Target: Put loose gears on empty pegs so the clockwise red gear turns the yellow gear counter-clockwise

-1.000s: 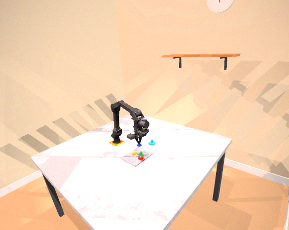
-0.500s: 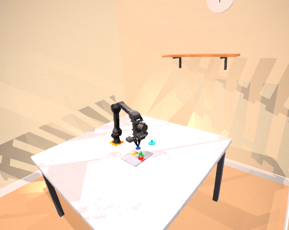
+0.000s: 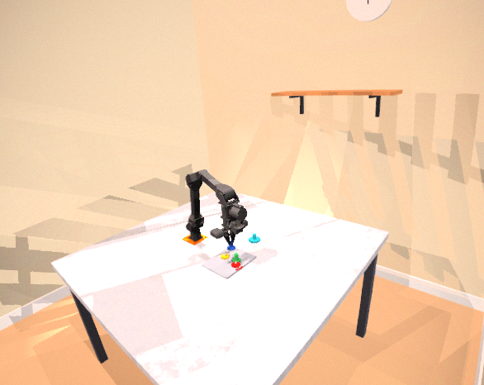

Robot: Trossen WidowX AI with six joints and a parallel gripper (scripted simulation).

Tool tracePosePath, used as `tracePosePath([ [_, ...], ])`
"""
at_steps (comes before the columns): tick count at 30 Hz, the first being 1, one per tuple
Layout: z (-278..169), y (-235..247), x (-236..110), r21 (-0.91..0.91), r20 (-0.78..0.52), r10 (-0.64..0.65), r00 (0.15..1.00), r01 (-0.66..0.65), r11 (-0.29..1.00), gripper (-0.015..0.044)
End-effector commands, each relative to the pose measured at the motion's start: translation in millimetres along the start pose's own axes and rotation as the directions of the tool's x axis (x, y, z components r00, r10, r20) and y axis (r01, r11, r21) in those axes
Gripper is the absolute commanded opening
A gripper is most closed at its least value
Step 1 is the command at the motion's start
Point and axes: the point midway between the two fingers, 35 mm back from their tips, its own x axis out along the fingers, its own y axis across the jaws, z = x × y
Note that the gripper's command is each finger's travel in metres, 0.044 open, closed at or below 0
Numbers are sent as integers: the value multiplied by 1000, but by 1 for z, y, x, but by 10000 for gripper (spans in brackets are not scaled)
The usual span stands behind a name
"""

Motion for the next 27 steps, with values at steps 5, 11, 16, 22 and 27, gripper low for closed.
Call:
tracePosePath([
  [5,0,1,2,-53,1,3,1000,-3,999,0],
  [11,0,1,10,-179,1,3,1000,-3,984,0],
  [16,0,0,18,-228,1,3,1000,-3,974,0],
  [22,0,0,26,-186,1,3,1000,-3,983,0],
  [27,1,1,33,-86,1,3,1000,-3,996,0],
])
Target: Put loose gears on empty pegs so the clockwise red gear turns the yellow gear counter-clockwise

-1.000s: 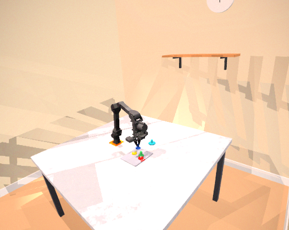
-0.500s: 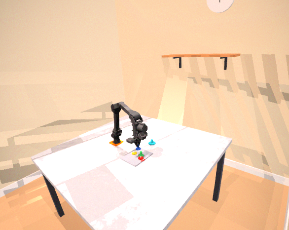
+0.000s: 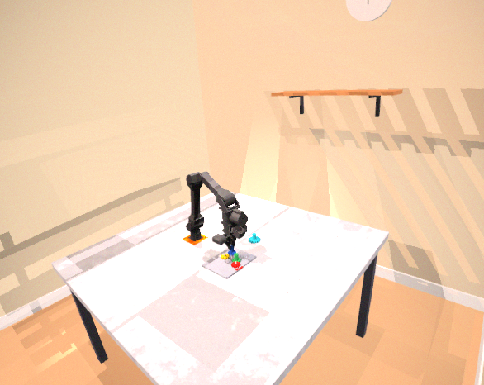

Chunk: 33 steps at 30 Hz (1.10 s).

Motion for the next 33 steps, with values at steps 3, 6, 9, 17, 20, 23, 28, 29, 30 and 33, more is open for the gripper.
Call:
tracePosePath([
  [3,0,1,10,144,-2,4,1000,-3,990,0],
  [6,-1,1,15,222,-2,4,1000,-3,975,0],
  [9,-1,1,20,290,-2,4,1000,-3,957,0],
  [17,0,1,17,351,-2,4,1000,-3,937,0],
  [20,0,1,18,305,-2,4,1000,-3,952,0],
  [23,0,1,18,239,-2,4,1000,-3,971,0],
  [28,-1,1,19,104,-2,4,1000,-4,995,0],
  [29,-1,1,19,78,-2,4,1000,-4,997,0],
  [30,-1,1,19,53,-2,4,1000,-4,999,0],
  [33,-1,1,20,-27,-2,4,1000,-4,1000,0],
])
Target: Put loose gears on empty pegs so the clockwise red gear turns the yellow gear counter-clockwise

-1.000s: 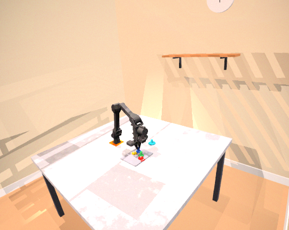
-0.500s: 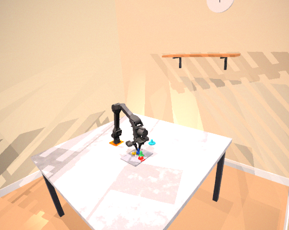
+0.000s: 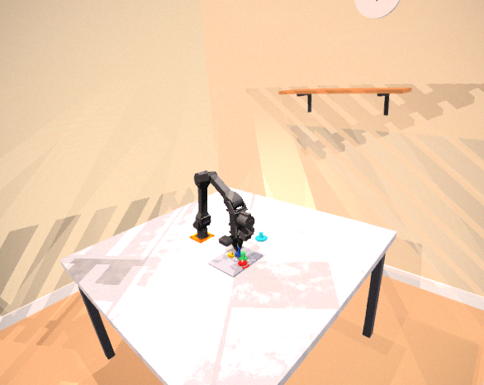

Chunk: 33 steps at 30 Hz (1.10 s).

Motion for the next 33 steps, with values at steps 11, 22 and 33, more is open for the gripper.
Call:
tracePosePath([
  [11,1,0,3,-97,3,2,1000,-2,995,0],
  [22,0,0,5,191,3,2,1000,-3,982,0],
  [33,2,0,-6,91,3,2,1000,-2,996,140],
])
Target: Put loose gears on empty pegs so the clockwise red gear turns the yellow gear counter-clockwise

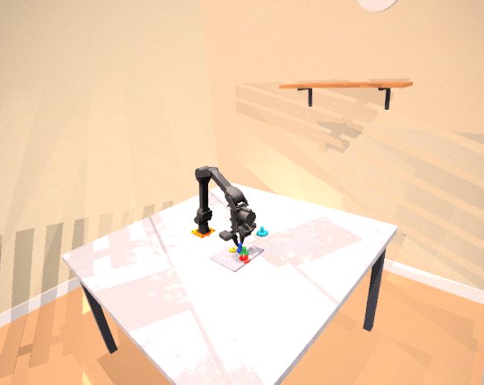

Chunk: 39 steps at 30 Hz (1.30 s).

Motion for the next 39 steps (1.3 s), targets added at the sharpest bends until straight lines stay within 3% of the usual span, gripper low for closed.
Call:
tracePosePath([
  [1,3,0,-12,-22,9,1,1000,-1,1000,140],
  [7,2,0,-45,-31,9,1,1000,-1,1000,140],
  [11,2,0,-46,-32,9,1,1000,-1,1000,140],
  [13,2,0,-47,-23,4,0,1000,0,1000,193],
  [17,-3,0,-87,-23,4,0,1000,0,1000,298],
  [23,-3,0,-89,-23,4,0,1000,0,1000,440],
  [39,-3,0,-89,-23,4,0,1000,0,1000,440],
])
